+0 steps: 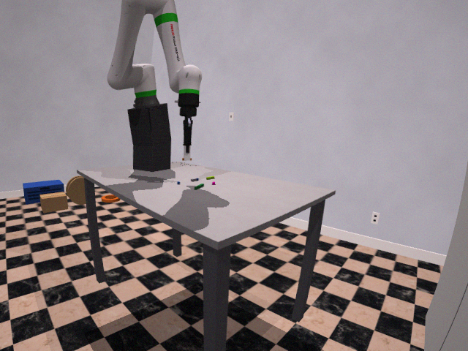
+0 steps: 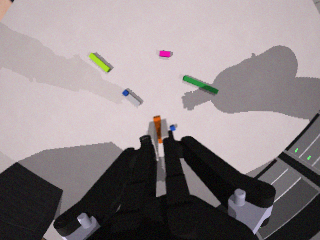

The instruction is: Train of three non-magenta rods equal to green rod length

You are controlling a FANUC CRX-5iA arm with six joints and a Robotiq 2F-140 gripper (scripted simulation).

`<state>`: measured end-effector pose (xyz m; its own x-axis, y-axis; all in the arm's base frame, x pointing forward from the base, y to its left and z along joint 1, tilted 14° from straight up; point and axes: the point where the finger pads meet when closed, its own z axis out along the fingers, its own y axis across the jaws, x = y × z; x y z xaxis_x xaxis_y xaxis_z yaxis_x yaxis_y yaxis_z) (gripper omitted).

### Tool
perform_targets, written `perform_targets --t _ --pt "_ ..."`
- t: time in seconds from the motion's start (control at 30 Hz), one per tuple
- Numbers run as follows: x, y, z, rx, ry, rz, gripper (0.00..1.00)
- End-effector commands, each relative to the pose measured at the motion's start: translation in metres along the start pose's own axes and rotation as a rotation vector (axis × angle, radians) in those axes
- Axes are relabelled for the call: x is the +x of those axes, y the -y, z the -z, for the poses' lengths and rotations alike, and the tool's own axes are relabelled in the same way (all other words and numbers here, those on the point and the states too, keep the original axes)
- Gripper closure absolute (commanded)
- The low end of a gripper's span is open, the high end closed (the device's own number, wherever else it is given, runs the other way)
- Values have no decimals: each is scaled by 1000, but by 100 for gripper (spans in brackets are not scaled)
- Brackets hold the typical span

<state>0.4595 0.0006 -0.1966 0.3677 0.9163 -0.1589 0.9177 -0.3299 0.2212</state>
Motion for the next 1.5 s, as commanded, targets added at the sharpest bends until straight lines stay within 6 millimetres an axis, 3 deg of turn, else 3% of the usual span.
perform_targets --t 0.0,0.57,1.47 --pt "3 4 1 41 7 162 97" --pt "11 17 1 44 -3 611 97" --pt "11 18 -3 42 -3 632 97"
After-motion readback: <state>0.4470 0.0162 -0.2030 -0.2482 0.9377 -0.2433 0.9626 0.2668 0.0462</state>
